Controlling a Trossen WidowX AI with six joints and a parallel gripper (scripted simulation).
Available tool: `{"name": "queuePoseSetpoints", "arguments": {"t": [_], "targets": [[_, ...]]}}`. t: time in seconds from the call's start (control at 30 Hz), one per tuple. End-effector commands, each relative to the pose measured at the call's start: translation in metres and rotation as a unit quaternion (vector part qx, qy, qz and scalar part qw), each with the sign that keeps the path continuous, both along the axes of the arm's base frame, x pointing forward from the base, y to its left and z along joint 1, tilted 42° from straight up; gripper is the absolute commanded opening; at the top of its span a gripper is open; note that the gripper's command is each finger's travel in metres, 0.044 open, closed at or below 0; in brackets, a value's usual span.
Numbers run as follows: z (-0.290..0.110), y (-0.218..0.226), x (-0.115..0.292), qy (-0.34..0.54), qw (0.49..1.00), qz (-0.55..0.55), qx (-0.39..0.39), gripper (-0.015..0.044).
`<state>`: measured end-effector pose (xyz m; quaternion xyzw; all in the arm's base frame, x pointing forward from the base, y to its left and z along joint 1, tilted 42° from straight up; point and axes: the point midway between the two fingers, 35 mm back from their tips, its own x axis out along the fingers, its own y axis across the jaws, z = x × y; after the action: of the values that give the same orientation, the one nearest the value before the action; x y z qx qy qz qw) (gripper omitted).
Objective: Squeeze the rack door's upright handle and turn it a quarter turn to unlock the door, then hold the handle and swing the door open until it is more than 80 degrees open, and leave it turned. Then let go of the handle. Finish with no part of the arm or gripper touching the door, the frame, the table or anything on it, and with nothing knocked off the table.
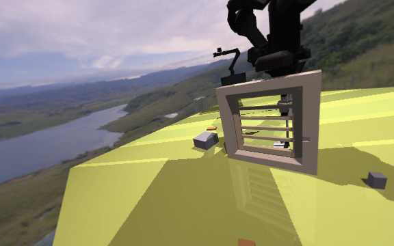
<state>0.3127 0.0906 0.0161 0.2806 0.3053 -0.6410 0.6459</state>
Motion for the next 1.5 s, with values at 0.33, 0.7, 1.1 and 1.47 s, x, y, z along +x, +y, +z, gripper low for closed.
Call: {"name": "queuePoseSetpoints", "arguments": {"t": [0.33,0.7,1.1,1.47], "targets": [[0.0,-0.001,0.0,-0.001,1.0,-0.002,-0.002,0.0025],[0.001,-0.002,-0.003,0.03,0.999,0.034,-0.002,0.001],[0.005,-0.007,-0.011,0.113,0.985,0.128,-0.001,0.001],[0.013,-0.016,-0.024,0.185,0.96,0.211,0.0,0.001]]}}
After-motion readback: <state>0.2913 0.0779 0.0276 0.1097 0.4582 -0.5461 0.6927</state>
